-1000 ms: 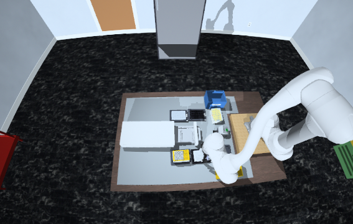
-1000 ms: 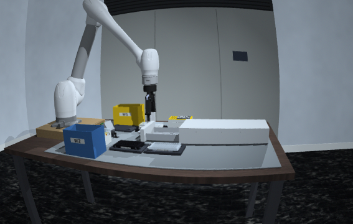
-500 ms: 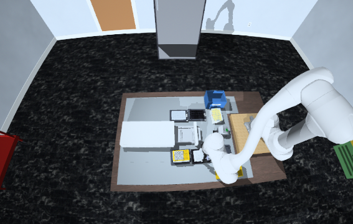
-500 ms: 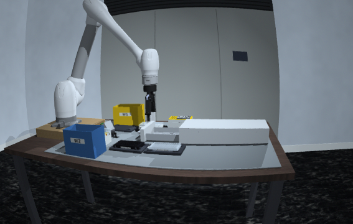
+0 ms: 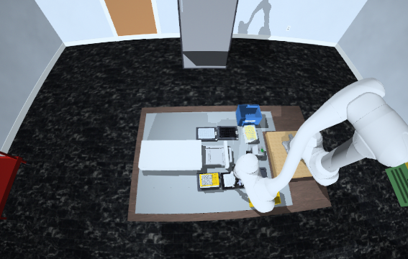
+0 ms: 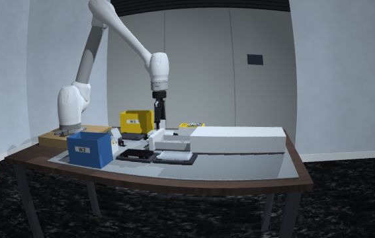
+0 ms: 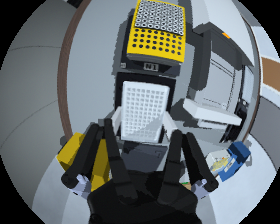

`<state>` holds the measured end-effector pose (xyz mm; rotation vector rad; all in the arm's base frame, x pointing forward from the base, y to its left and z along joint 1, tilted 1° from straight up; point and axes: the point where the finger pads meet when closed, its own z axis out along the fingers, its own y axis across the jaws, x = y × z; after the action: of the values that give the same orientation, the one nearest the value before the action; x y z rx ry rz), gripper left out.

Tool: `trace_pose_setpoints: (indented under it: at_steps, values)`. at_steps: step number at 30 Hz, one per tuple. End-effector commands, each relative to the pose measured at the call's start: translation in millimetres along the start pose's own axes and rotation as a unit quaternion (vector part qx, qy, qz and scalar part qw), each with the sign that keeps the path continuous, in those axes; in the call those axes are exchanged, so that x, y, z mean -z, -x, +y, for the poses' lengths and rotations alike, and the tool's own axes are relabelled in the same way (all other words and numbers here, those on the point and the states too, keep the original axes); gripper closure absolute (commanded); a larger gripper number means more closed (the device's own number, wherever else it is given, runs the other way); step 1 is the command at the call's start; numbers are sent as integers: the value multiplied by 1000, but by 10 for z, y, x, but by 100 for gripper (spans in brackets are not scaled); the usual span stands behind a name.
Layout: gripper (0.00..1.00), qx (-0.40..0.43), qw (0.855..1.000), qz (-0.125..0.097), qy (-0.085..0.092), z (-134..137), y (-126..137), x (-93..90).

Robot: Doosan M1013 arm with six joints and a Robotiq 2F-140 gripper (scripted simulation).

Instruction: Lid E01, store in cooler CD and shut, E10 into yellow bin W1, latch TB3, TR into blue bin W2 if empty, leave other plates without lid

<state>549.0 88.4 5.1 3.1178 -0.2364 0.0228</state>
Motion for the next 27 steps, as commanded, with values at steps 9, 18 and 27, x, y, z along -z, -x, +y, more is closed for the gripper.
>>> trace_pose_setpoints:
  at_steps: [9,18,27]
  values:
    - [100,0,1000,0,0,0,0,-31]
    - [34,0,1000,0,0,0,0,-31]
    - [34,0,1000,0,0,0,0,-31]
